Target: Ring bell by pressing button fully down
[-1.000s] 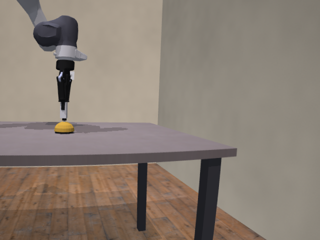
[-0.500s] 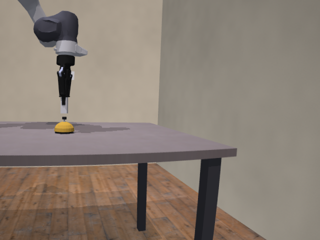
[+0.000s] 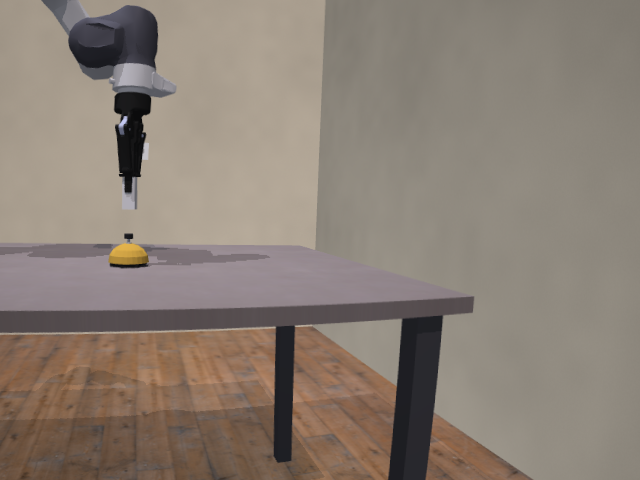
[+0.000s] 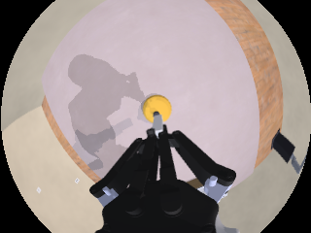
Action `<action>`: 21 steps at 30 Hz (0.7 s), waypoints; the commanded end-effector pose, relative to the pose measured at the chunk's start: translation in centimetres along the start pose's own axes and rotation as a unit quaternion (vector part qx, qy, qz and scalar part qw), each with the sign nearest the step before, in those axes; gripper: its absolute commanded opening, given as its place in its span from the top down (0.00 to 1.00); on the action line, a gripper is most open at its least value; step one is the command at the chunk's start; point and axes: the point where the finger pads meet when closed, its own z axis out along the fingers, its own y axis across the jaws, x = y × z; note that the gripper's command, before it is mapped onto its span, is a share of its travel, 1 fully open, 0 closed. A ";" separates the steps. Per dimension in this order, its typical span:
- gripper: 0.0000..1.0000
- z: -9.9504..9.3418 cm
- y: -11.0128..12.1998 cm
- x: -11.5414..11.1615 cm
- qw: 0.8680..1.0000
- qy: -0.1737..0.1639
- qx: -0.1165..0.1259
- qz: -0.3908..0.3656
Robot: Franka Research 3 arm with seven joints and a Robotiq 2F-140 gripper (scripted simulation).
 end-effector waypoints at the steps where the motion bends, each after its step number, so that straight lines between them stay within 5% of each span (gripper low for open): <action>1: 1.00 -0.6 0.1 -0.4 1.000 -0.007 -0.001 -0.002; 21: 1.00 -1.2 0.1 -0.4 1.000 -0.007 -0.001 -0.002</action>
